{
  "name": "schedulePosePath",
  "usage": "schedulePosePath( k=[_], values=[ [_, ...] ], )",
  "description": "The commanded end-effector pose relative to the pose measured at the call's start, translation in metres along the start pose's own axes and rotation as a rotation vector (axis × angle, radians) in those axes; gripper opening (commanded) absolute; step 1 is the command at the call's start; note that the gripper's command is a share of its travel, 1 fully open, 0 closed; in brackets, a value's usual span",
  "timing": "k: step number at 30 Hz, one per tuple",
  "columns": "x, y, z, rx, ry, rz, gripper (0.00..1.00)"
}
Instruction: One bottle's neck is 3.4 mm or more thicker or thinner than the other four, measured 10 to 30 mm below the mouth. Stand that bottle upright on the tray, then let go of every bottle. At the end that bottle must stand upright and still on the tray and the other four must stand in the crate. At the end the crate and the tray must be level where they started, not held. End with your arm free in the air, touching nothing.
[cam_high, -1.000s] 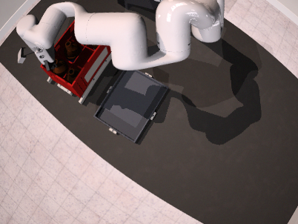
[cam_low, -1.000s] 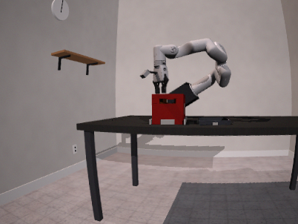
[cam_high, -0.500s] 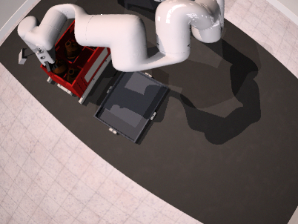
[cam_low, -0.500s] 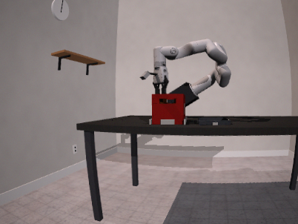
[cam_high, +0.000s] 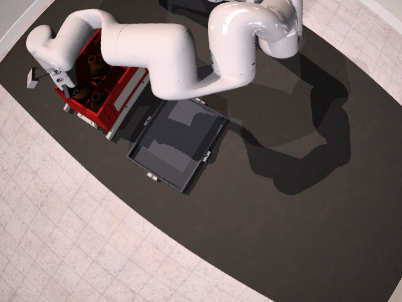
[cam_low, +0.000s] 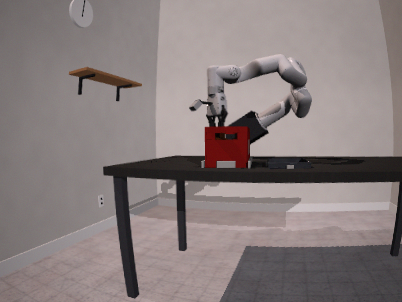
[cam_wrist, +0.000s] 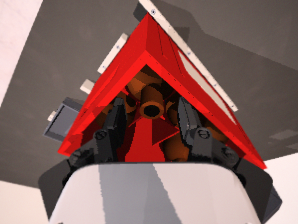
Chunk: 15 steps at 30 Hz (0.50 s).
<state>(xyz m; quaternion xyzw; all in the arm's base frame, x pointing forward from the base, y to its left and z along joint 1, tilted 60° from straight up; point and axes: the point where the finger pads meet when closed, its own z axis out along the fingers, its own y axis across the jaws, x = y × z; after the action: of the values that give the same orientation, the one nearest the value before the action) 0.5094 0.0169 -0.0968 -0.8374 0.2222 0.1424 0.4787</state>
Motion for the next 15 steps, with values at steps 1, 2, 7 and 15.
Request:
schedulePosePath(
  k=[1, 2, 7, 15],
  values=[
    [0.0011, -0.0006, 0.0040, 0.000, 0.004, -0.001, 0.65],
    [0.0011, -0.0006, 0.0040, 0.000, 0.004, -0.001, 0.65],
    [0.0012, -0.0006, 0.0085, 0.000, 0.004, -0.001, 0.65],
    [0.0012, -0.0006, 0.0125, 0.000, 0.004, -0.001, 0.65]
  ],
)
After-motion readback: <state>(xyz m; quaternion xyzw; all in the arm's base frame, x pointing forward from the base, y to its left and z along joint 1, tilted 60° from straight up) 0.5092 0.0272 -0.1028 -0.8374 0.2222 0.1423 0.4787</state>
